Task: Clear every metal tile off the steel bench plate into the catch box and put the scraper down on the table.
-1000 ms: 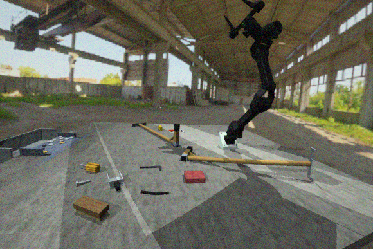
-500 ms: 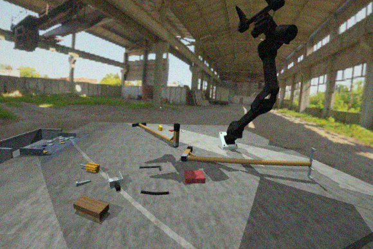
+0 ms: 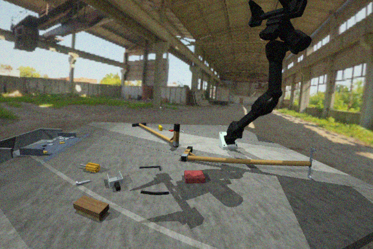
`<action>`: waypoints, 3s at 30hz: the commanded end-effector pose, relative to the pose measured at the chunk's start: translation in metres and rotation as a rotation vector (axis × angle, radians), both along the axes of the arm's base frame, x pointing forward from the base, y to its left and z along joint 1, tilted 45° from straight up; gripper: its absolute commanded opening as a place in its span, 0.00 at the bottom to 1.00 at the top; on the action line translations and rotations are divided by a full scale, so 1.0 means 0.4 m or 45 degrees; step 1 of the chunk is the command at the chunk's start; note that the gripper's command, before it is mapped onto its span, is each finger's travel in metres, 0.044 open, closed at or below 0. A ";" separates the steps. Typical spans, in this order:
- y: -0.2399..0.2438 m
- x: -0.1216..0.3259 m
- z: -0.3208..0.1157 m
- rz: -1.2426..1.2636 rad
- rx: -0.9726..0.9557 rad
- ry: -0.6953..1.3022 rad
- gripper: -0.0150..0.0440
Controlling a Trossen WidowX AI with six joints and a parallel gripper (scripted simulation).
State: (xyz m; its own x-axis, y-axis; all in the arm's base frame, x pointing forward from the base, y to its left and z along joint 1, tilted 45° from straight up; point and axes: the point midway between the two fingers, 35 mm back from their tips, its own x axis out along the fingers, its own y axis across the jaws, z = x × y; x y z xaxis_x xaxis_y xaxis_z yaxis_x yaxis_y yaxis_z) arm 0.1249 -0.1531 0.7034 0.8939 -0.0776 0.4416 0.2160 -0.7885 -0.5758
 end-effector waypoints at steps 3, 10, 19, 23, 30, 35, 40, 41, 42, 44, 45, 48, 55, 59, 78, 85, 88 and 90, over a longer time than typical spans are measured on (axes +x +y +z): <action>0.098 0.009 0.012 -0.041 -0.248 0.055 1.00; 0.194 0.019 0.013 -0.090 -0.521 0.108 1.00; 0.294 0.031 0.003 -0.147 -0.820 0.165 1.00; 0.298 0.032 0.002 -0.150 -0.833 0.167 1.00; 0.290 0.030 0.005 -0.142 -0.806 0.157 1.00; 0.290 0.030 0.005 -0.142 -0.806 0.157 1.00; 0.290 0.030 0.005 -0.142 -0.806 0.157 1.00; 0.290 0.030 0.005 -0.142 -0.806 0.157 1.00; 0.290 0.030 0.005 -0.142 -0.806 0.157 1.00; 0.290 0.030 0.005 -0.142 -0.806 0.157 1.00; 0.290 0.030 0.005 -0.142 -0.806 0.157 1.00; 0.290 0.030 0.005 -0.142 -0.806 0.157 1.00; 0.290 0.030 0.005 -0.142 -0.806 0.157 1.00; 0.290 0.030 0.005 -0.142 -0.806 0.157 1.00; 0.266 0.032 0.014 0.000 -0.663 0.071 0.25; 0.235 0.034 0.019 0.029 -0.568 0.057 0.25; 0.221 0.035 0.020 0.042 -0.528 0.052 0.25; 0.212 0.036 0.021 0.050 -0.501 0.049 0.25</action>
State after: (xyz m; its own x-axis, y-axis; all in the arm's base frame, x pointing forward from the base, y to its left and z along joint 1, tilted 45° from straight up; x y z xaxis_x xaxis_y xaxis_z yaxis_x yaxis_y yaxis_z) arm 0.1390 -0.0621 0.7108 0.9131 0.1280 0.3871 0.2199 -0.9542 -0.2030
